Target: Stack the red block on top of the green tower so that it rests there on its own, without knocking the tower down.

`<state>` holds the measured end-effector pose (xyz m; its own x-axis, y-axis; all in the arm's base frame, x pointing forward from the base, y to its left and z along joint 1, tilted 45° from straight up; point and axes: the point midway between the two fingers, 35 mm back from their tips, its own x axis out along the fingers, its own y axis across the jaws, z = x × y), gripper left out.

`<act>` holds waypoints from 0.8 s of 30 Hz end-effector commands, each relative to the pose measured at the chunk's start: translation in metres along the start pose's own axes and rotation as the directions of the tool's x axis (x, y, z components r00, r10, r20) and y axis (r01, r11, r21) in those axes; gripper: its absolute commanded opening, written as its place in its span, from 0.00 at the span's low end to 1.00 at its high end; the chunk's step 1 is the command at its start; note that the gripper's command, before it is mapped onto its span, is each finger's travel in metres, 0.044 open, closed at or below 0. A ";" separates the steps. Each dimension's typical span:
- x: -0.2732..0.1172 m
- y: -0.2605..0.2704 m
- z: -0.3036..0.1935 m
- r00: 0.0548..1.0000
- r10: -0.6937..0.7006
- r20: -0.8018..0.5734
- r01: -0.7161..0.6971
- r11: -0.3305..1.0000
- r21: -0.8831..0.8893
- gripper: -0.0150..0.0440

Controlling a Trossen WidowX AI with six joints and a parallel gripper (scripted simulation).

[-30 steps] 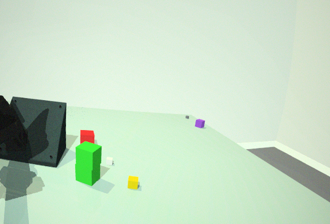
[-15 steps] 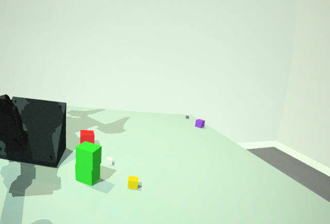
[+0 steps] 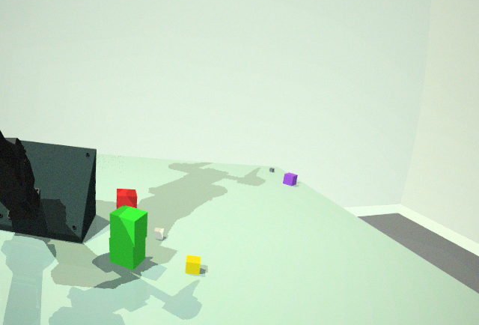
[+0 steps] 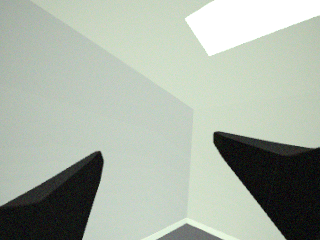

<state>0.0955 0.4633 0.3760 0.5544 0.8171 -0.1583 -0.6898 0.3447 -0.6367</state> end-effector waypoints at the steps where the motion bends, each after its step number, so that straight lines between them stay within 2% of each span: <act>1: 0.030 0.023 -0.066 0.978 0.067 -0.197 -0.057 0.997 0.060 1.00; 7: 0.053 0.040 -0.166 0.868 0.127 -0.481 -0.036 0.980 0.195 1.00; 12: 0.052 0.049 -0.252 0.698 0.168 -0.697 0.063 0.954 0.293 1.00; 18: 0.023 0.055 -0.351 0.396 0.211 -0.894 0.269 0.904 0.332 1.00; 24: -0.035 0.057 -0.436 0.000 0.251 -0.968 0.511 0.832 0.215 1.00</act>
<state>0.2416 0.3022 0.0451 0.4105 -0.1743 -0.8950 -0.5265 0.7561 -0.3887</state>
